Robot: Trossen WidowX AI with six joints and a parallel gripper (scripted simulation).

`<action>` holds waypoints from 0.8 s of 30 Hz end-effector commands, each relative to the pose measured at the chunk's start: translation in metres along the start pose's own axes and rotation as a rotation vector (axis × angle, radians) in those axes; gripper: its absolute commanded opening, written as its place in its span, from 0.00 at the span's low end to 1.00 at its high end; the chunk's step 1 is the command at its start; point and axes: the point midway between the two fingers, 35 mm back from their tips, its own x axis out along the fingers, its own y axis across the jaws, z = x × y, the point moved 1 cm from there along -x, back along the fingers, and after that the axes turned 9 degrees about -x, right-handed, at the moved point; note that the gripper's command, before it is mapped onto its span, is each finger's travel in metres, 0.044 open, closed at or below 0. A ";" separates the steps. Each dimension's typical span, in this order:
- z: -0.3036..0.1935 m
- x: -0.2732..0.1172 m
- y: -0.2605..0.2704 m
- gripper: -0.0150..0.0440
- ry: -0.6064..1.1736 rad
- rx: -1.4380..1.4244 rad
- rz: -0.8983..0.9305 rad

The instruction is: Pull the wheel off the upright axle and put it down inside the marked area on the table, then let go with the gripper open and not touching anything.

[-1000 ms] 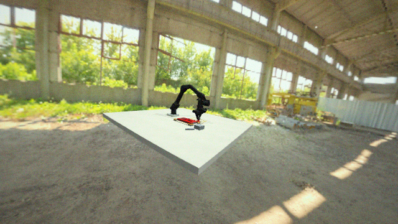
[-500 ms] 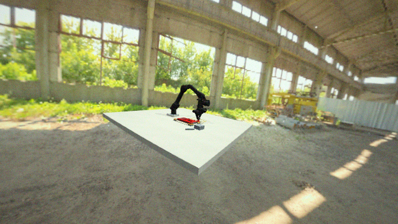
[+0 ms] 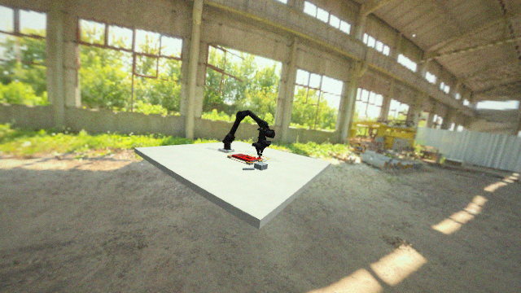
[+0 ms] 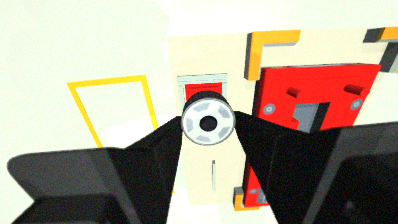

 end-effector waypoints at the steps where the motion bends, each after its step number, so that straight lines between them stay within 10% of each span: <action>1: 0.002 -0.005 0.000 0.25 -0.010 0.001 0.000; 24: 0.002 -0.012 0.000 0.25 -0.012 0.002 0.001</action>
